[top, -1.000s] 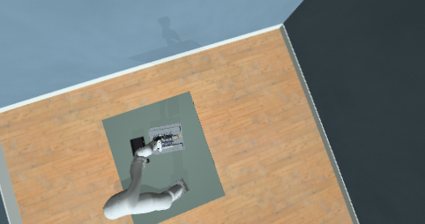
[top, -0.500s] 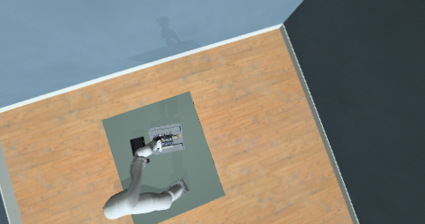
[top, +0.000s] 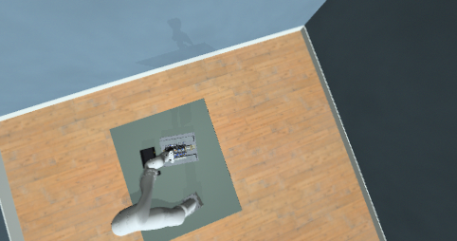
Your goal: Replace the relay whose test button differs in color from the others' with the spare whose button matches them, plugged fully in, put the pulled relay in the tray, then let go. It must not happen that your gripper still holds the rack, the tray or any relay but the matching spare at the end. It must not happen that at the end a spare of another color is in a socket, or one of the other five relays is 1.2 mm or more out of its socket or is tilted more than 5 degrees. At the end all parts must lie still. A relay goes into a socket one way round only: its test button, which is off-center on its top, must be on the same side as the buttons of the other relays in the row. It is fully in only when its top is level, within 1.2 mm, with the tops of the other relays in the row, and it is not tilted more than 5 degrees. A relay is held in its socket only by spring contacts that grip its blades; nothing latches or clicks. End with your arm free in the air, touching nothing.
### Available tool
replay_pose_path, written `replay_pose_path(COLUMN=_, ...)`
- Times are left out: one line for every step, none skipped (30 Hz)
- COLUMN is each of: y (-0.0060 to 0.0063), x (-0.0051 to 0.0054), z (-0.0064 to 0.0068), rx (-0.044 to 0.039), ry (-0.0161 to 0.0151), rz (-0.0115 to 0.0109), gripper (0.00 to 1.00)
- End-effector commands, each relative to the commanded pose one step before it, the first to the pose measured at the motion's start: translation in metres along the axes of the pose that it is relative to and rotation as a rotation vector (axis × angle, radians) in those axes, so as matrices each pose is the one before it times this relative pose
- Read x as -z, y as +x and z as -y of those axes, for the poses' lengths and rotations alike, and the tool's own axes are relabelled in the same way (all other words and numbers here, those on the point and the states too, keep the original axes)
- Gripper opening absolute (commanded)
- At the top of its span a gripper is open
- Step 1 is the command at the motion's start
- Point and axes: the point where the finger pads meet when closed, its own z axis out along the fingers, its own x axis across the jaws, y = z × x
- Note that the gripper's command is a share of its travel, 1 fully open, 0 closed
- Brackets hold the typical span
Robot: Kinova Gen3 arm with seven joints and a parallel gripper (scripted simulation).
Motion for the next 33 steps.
replay_pose_path(y=-0.00056, x=0.00057, z=-0.00006, rx=0.00006, ry=-0.00008, rz=0.00171, gripper=0.00)
replay_pose_path(y=0.00000, x=0.00000, z=0.00000, rx=0.00000, ry=0.00000, rz=0.00000, gripper=0.00)
replay_pose_path(y=0.00000, x=0.00000, z=0.00000, rx=0.00000, ry=0.00000, rz=0.00000, gripper=0.00)
replay_pose_path(y=0.00000, x=0.00000, z=0.00000, rx=0.00000, ry=0.00000, rz=0.00000, gripper=0.00)
replay_pose_path(y=0.00000, x=0.00000, z=0.00000, rx=0.00000, ry=0.00000, rz=0.00000, gripper=0.00)
replay_pose_path(y=0.00000, x=0.00000, z=0.00000, rx=0.00000, ry=0.00000, rz=0.00000, gripper=0.00)
replay_pose_path(y=0.00000, x=0.00000, z=0.00000, rx=0.00000, ry=0.00000, rz=0.00000, gripper=0.00)
replay_pose_path(y=0.00000, x=0.00000, z=0.00000, rx=0.00000, ry=0.00000, rz=0.00000, gripper=0.00)
replay_pose_path(y=0.00000, x=0.00040, z=0.00000, rx=-0.00002, ry=0.00000, rz=-0.00001, gripper=0.00)
replay_pose_path(y=0.00000, x=0.00040, z=0.00000, rx=0.00000, ry=0.00001, rz=0.00000, gripper=0.00)
replay_pose_path(y=0.00000, x=0.00040, z=0.00000, rx=0.00000, ry=0.00001, rz=0.00000, gripper=0.00)
replay_pose_path(y=0.00000, x=0.00040, z=0.00000, rx=0.00000, ry=0.00001, rz=0.00000, gripper=0.00)
replay_pose_path(y=0.00000, x=0.00040, z=0.00000, rx=0.00000, ry=0.00001, rz=0.00000, gripper=0.00)
replay_pose_path(y=0.00000, x=0.00040, z=0.00000, rx=0.00000, ry=0.00001, rz=0.00000, gripper=0.00)
replay_pose_path(y=0.00000, x=0.00040, z=0.00000, rx=0.00000, ry=0.00001, rz=0.00000, gripper=0.00)
replay_pose_path(y=0.00000, x=0.00040, z=0.00000, rx=0.00000, ry=0.00001, rz=0.00000, gripper=0.00)
replay_pose_path(y=0.00000, x=0.00040, z=0.00000, rx=0.00000, ry=0.00001, rz=0.00000, gripper=0.00)
replay_pose_path(y=0.00000, x=0.00040, z=0.00000, rx=0.00000, ry=0.00001, rz=0.00000, gripper=0.00)
replay_pose_path(y=0.00000, x=0.00040, z=0.00000, rx=0.00000, ry=0.00001, rz=0.00000, gripper=0.00)
replay_pose_path(y=0.00000, x=0.00040, z=0.00000, rx=0.00000, ry=0.00001, rz=0.00000, gripper=0.00)
replay_pose_path(y=0.00000, x=0.00040, z=0.00000, rx=0.00000, ry=0.00001, rz=0.00000, gripper=0.00)
replay_pose_path(y=0.00000, x=0.00040, z=0.00000, rx=0.00000, ry=0.00001, rz=0.00000, gripper=0.00)
replay_pose_path(y=0.00000, x=0.00040, z=0.00000, rx=0.00000, ry=0.00001, rz=0.00000, gripper=0.00)
replay_pose_path(y=0.00000, x=0.00000, z=0.00000, rx=0.00000, ry=0.00000, rz=0.00000, gripper=0.00)
replay_pose_path(y=0.00000, x=0.00000, z=0.00000, rx=0.00000, ry=0.00000, rz=0.00000, gripper=0.00)
replay_pose_path(y=0.00002, x=-0.00151, z=-0.00013, rx=0.00004, ry=-0.00057, rz=-0.00168, gripper=0.00)
replay_pose_path(y=0.00000, x=0.00040, z=0.00000, rx=0.00000, ry=0.00004, rz=0.00012, gripper=0.00)
replay_pose_path(y=0.00000, x=0.00040, z=0.00000, rx=0.00000, ry=0.00004, rz=0.00012, gripper=0.00)
replay_pose_path(y=0.00000, x=0.00040, z=0.00000, rx=0.00000, ry=0.00004, rz=0.00012, gripper=0.00)
replay_pose_path(y=0.00000, x=0.00040, z=0.00000, rx=0.00000, ry=0.00004, rz=0.00012, gripper=0.00)
replay_pose_path(y=0.00000, x=0.00040, z=0.00000, rx=0.00000, ry=0.00004, rz=0.00012, gripper=0.00)
replay_pose_path(y=0.00000, x=0.00040, z=0.00000, rx=0.00000, ry=0.00004, rz=0.00012, gripper=0.00)
replay_pose_path(y=0.00000, x=0.00040, z=0.00000, rx=0.00000, ry=0.00004, rz=0.00012, gripper=0.00)
